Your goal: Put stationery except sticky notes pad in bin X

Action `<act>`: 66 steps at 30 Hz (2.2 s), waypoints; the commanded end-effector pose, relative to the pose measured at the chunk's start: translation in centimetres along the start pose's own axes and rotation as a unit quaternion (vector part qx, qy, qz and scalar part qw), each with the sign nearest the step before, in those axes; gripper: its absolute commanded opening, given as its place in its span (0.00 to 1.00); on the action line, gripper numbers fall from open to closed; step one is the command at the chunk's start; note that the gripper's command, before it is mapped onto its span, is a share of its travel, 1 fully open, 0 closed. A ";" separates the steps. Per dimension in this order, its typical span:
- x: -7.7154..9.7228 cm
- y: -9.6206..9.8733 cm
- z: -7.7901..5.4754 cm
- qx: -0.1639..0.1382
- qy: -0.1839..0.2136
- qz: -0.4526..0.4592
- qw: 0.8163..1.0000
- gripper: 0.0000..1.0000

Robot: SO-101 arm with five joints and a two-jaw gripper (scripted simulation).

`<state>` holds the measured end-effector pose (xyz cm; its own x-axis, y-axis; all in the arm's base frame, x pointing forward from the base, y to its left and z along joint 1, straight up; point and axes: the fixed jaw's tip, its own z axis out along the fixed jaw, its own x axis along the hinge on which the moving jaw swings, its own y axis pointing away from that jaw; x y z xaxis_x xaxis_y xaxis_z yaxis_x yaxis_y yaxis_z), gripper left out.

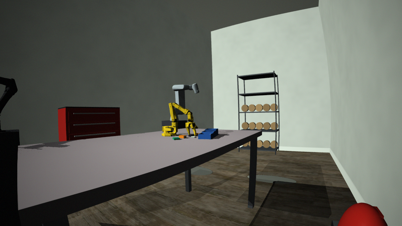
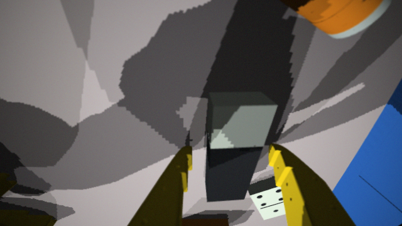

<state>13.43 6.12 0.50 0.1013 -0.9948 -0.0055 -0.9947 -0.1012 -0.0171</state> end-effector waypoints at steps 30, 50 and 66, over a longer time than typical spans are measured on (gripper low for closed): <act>0.1 -0.3 0.2 0.008 -0.003 0.002 1.000 0.00; 0.0 -0.4 -0.6 0.008 -0.003 0.002 1.000 0.00; 0.1 -0.3 -5.2 0.008 -0.003 0.002 1.000 0.00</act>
<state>12.93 5.85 4.30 0.0993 -0.9950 0.0074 -0.9949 -0.0992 0.0186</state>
